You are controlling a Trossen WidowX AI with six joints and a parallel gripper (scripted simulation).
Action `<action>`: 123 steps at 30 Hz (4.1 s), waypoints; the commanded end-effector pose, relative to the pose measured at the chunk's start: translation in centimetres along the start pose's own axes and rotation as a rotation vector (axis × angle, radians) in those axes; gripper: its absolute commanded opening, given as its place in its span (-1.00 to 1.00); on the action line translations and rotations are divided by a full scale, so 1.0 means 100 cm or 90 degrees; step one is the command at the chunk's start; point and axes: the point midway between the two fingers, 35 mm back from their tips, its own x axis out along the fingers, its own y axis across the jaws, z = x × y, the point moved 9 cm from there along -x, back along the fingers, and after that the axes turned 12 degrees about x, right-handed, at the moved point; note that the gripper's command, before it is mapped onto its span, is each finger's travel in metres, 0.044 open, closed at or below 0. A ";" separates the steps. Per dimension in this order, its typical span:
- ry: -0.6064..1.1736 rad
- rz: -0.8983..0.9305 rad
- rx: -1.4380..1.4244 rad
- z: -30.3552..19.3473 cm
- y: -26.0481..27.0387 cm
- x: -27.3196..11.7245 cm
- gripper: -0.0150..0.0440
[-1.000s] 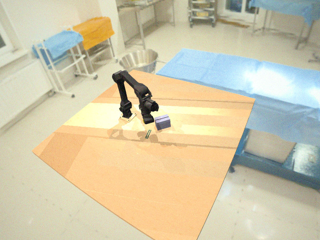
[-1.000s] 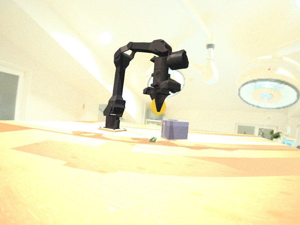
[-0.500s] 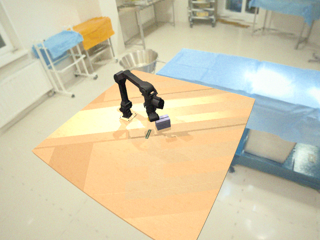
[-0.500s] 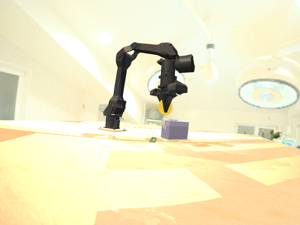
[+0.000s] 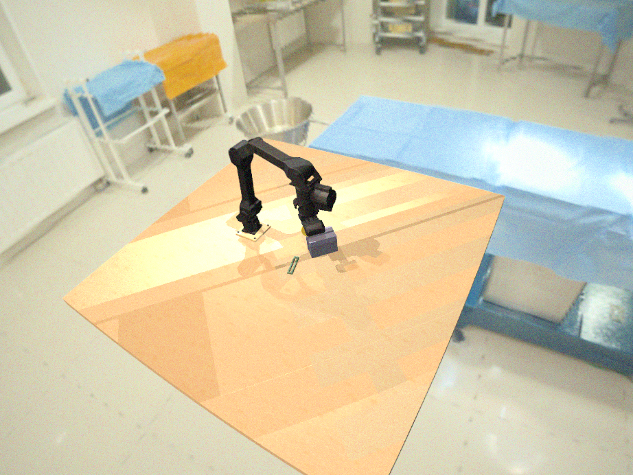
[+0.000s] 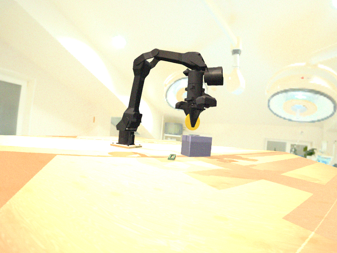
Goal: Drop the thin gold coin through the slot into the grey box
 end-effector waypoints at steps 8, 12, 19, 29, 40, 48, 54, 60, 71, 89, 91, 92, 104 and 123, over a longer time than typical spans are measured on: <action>0.001 -0.001 0.003 0.022 0.014 0.000 -0.49; 0.000 -0.001 0.004 0.030 0.020 0.000 -0.49; -0.001 0.001 0.001 0.032 0.023 0.000 -0.49; -0.002 0.001 -0.001 0.031 0.023 0.000 -0.49; -0.001 0.002 -0.002 0.034 0.024 0.000 -0.49; -0.001 0.002 -0.003 0.034 0.024 0.001 -0.49; -0.001 0.002 0.000 0.034 0.023 0.004 -0.49; -0.001 0.002 0.004 0.033 0.024 0.007 -0.49; -0.001 0.002 0.002 0.033 0.024 0.011 -0.49; -0.001 0.002 -0.001 0.033 0.024 0.017 -0.49; -0.001 0.002 -0.002 0.033 0.024 0.018 -0.49; -0.001 0.002 -0.002 0.033 0.024 0.018 -0.49; -0.003 0.000 0.000 0.034 0.024 0.017 0.05; 0.000 0.003 0.000 0.032 0.024 -0.028 1.00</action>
